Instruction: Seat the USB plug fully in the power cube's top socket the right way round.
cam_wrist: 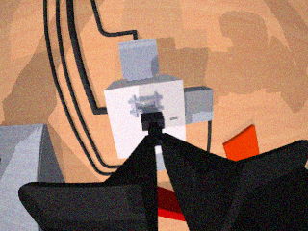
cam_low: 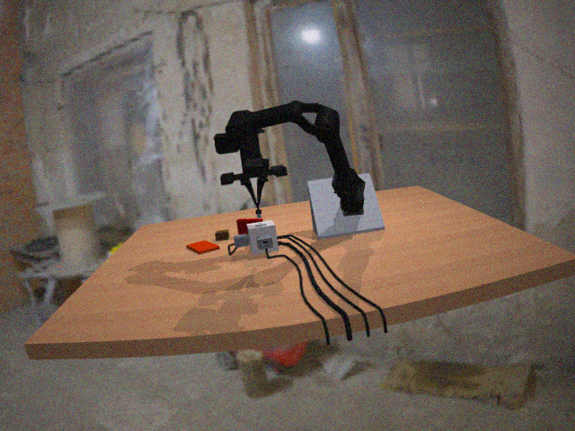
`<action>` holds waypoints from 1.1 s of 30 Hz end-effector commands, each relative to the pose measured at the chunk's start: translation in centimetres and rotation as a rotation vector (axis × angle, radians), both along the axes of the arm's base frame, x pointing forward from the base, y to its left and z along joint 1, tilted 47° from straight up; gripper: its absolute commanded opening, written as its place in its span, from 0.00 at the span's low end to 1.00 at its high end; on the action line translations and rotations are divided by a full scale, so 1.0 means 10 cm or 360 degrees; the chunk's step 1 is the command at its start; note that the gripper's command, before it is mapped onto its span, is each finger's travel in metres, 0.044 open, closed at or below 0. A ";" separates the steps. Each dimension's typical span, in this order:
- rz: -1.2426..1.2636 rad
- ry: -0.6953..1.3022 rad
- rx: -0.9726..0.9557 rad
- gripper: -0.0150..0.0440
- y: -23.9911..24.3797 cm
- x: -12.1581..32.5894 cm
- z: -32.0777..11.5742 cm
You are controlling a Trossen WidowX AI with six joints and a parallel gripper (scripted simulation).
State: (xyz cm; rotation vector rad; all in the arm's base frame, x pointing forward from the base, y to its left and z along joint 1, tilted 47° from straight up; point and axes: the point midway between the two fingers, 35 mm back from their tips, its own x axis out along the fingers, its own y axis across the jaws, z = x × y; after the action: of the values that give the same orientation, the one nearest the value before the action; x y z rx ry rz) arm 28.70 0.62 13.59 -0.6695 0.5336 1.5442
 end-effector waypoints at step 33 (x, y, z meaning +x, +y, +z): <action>-0.1013 0.1059 -0.0034 0.25 0.01 -0.01 -0.01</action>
State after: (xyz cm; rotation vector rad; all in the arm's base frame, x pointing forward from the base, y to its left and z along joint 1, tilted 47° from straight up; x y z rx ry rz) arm 28.64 0.69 13.52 -0.0173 1.0905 1.1647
